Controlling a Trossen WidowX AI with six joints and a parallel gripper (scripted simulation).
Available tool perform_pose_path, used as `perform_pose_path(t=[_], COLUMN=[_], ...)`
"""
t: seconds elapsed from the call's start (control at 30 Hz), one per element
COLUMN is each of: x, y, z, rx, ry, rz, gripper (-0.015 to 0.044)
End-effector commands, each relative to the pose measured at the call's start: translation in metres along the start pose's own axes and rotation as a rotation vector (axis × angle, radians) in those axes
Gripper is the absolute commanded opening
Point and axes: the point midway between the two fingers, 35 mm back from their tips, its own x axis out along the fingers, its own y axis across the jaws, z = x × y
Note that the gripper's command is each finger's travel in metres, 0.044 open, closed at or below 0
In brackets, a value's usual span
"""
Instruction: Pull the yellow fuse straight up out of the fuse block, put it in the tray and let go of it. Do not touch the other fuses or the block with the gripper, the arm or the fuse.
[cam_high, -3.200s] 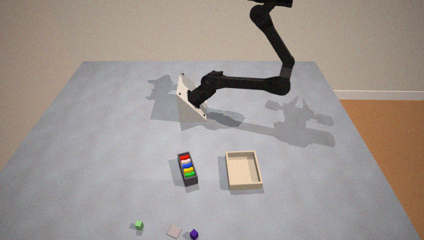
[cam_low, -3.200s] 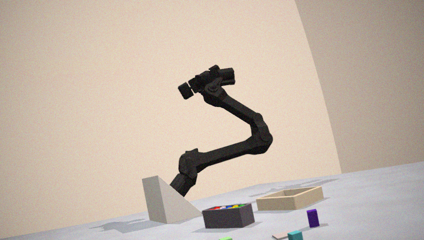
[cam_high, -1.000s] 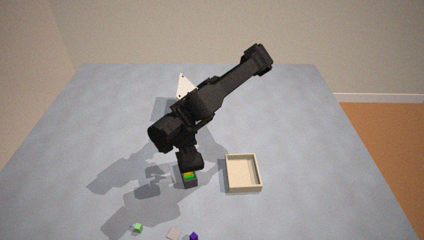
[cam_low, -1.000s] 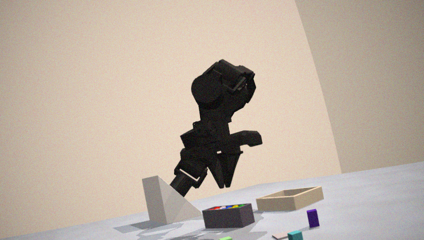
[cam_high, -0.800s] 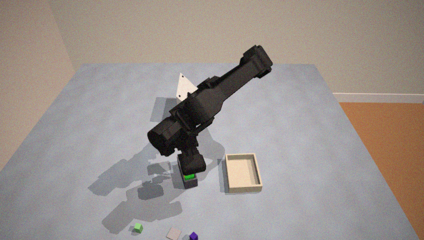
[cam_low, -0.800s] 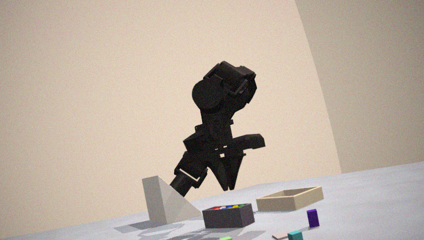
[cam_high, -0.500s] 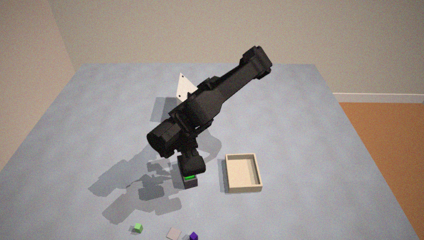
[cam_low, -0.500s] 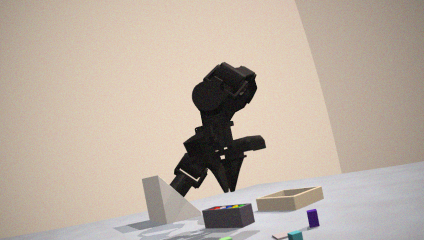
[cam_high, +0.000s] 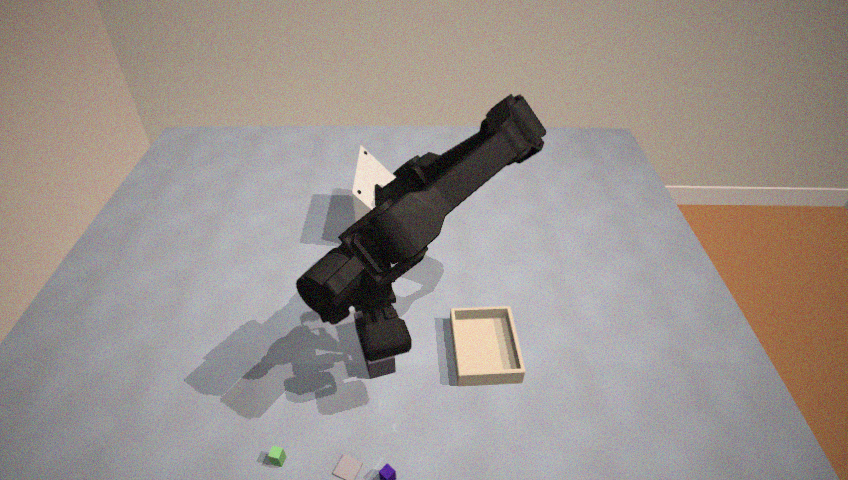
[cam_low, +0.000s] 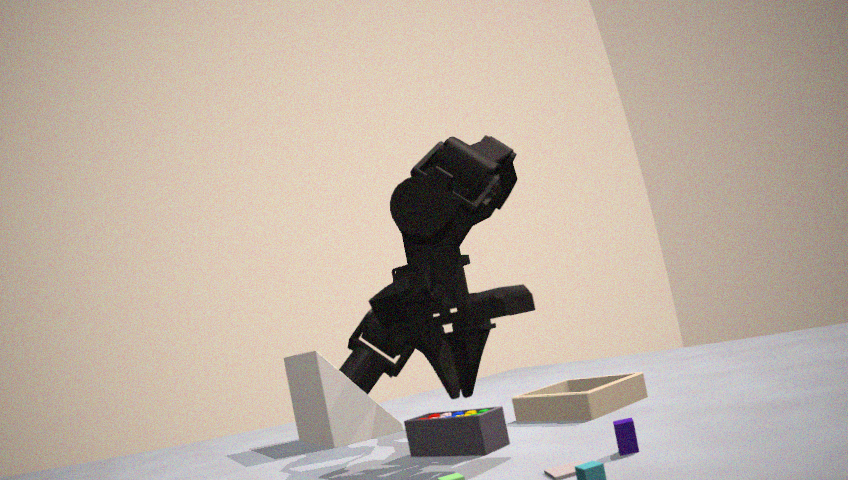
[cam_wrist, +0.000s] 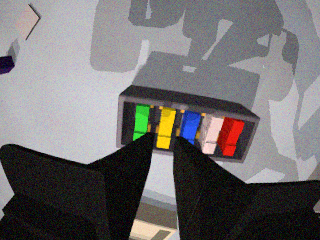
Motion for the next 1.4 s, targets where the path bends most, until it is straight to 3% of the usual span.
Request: perform_pose_path(t=[0.0,1.03,1.37], x=[0.005,0.023,0.022], y=[-0.001,-0.001,-0.001], z=[0.0,0.0,0.0], rx=[0.008,0.008,0.001], ry=[0.003,0.004,0.002], rz=[0.003,0.003,0.0], gripper=[0.0064,0.0064,0.0])
